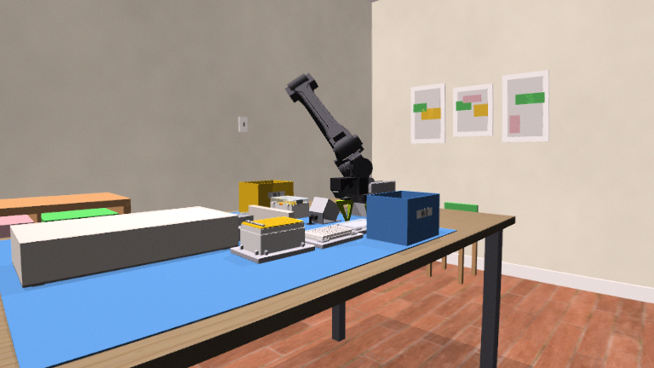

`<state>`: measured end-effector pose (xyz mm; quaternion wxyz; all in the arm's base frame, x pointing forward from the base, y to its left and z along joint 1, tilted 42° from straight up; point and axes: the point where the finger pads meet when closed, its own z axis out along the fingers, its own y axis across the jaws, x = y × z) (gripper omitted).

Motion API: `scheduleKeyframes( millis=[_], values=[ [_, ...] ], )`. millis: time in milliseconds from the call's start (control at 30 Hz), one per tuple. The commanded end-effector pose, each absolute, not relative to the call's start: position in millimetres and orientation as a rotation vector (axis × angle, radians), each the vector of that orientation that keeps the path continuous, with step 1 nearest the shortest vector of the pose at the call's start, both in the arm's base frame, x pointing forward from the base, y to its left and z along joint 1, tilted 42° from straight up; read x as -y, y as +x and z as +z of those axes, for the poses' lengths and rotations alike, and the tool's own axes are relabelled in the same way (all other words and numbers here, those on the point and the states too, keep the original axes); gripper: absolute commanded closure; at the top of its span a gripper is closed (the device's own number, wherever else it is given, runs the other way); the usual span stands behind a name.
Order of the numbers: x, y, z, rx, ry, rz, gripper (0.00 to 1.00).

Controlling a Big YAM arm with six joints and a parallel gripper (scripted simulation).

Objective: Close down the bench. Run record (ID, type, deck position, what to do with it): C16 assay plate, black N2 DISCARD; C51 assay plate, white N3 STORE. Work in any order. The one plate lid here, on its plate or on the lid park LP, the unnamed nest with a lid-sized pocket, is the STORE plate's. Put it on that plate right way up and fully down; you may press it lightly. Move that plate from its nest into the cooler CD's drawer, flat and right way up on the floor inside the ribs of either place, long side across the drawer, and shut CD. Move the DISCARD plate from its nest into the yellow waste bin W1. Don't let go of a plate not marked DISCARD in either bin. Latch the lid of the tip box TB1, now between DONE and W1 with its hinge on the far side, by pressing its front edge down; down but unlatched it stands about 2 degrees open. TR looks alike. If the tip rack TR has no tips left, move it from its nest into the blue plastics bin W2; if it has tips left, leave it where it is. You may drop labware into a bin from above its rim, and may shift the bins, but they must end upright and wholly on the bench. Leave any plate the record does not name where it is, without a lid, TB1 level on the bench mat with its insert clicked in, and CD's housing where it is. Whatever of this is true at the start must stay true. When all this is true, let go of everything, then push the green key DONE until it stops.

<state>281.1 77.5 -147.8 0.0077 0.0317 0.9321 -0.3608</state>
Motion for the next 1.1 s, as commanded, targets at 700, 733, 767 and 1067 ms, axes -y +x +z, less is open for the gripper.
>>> scheduleKeyframes(
  millis=[700, 733, 767, 1067],
  values=[
    [-79.3, 281.4, -150.3, -2.908, 0.076, -1.120, 1.00],
    [-79.3, 281.4, -150.3, -2.908, 0.076, -1.120, 1.00],
    [-79.3, 281.4, -150.3, -2.908, 0.076, -1.120, 1.00],
    [-79.3, 281.4, -150.4, -2.908, 0.077, -1.120, 1.00]
  ],
)
